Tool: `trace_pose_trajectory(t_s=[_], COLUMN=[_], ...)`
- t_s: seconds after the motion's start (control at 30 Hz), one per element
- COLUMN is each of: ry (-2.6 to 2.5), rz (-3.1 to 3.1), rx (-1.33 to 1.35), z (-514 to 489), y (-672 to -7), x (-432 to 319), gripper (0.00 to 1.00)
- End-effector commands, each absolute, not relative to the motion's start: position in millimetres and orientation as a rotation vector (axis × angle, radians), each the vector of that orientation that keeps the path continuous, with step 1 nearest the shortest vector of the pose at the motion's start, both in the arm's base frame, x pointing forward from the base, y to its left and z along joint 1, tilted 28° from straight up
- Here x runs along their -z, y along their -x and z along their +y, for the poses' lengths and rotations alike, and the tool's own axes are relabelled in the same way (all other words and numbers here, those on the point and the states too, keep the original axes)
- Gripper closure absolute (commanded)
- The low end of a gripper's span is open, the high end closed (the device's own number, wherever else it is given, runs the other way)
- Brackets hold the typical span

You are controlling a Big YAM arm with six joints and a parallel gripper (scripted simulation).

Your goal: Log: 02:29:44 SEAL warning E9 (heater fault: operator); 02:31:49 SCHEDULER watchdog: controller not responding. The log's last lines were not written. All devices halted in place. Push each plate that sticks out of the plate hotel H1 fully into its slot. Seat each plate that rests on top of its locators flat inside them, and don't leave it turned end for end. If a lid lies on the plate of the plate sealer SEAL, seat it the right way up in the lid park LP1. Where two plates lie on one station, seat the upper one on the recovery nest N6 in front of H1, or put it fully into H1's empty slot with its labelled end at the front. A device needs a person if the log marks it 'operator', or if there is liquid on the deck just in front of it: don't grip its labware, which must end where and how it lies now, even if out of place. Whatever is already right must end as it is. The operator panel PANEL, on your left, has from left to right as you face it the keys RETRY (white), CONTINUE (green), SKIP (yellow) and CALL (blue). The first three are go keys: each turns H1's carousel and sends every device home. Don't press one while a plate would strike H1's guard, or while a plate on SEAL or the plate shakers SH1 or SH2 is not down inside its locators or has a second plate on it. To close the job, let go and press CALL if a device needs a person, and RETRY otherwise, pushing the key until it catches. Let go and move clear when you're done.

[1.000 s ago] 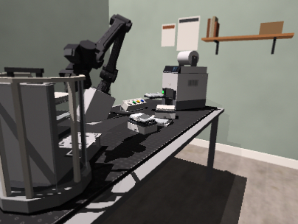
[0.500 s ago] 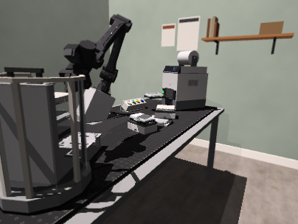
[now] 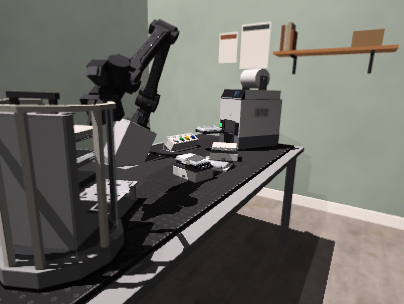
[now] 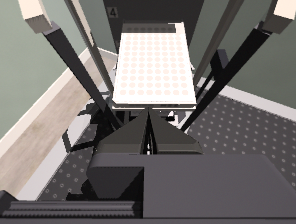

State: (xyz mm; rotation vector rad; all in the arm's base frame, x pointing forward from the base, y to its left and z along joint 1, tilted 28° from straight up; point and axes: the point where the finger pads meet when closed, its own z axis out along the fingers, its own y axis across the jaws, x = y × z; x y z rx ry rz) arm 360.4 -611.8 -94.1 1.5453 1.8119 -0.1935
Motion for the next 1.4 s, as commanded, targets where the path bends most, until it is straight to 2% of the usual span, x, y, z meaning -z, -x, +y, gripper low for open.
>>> trace_pose_trajectory(t_s=[0.0,1.37], ry=[-1.541,-1.542], rz=[1.785,1.786], rx=[0.220,0.220], z=[-639.9,-656.0], y=[-353.9,-360.0], x=[88.2,94.1], gripper=[1.00,1.00])
